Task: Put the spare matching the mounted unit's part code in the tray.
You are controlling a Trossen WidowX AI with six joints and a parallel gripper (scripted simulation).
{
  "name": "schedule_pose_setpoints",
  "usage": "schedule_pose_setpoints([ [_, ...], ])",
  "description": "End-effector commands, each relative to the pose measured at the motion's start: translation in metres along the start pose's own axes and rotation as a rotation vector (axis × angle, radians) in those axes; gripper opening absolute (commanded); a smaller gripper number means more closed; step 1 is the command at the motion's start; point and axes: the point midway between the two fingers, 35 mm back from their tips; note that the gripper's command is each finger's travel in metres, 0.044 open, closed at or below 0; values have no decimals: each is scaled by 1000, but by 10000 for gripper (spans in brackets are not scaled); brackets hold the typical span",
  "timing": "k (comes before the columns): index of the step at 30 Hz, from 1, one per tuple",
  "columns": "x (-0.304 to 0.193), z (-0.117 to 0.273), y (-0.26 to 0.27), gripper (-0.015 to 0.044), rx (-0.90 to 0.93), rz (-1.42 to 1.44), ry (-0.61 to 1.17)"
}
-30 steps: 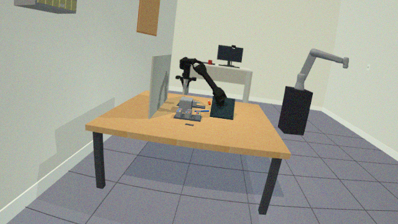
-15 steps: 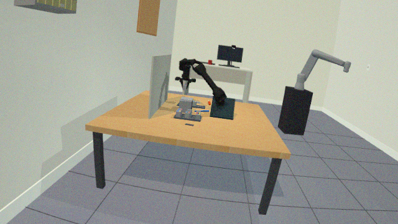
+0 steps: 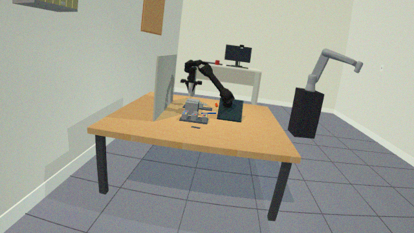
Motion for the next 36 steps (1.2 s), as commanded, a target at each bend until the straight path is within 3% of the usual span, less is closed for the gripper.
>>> schedule_pose_setpoints([
  [1, 0, -3, 0, 0, 4, -6, 3],
  [36, 2, -34, 3, 0, 5, -6, 3],
])
Point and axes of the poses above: the point midway between the two fingers, 35 mm back from their tips, its own z axis back along the fingers, its own y axis across the jaws, x = y × z, and after that the axes turned 1 degree about -z, right-handed
